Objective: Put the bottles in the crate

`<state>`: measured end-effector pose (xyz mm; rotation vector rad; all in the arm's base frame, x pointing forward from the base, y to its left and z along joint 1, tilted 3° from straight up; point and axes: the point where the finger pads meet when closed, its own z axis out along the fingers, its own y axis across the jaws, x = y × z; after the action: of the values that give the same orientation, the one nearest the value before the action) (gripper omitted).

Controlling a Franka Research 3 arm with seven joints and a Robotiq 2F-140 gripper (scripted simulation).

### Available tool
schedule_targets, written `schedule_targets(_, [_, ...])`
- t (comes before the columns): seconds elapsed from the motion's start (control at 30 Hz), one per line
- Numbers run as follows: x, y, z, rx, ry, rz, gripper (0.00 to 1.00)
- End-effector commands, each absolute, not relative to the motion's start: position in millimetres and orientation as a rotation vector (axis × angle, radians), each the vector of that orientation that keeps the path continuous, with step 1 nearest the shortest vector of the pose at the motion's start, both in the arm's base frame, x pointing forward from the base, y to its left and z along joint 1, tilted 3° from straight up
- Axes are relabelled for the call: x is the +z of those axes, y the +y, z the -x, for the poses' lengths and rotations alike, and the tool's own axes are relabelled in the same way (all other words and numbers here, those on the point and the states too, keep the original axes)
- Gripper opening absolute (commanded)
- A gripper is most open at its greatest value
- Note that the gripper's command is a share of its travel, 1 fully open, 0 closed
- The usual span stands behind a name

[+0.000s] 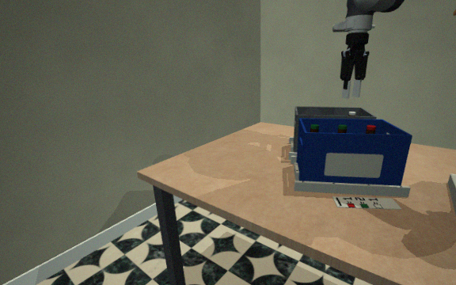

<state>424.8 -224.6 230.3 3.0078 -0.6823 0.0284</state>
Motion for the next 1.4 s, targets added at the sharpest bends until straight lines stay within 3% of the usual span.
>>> schedule_targets(0.0, [230.6, -242.7, -420.5, 0.020, -0.590, -3.027, 0.38])
schedule_targets(1.37, [200.6, -255.0, -418.3, 0.020, -0.590, -3.027, 0.38])
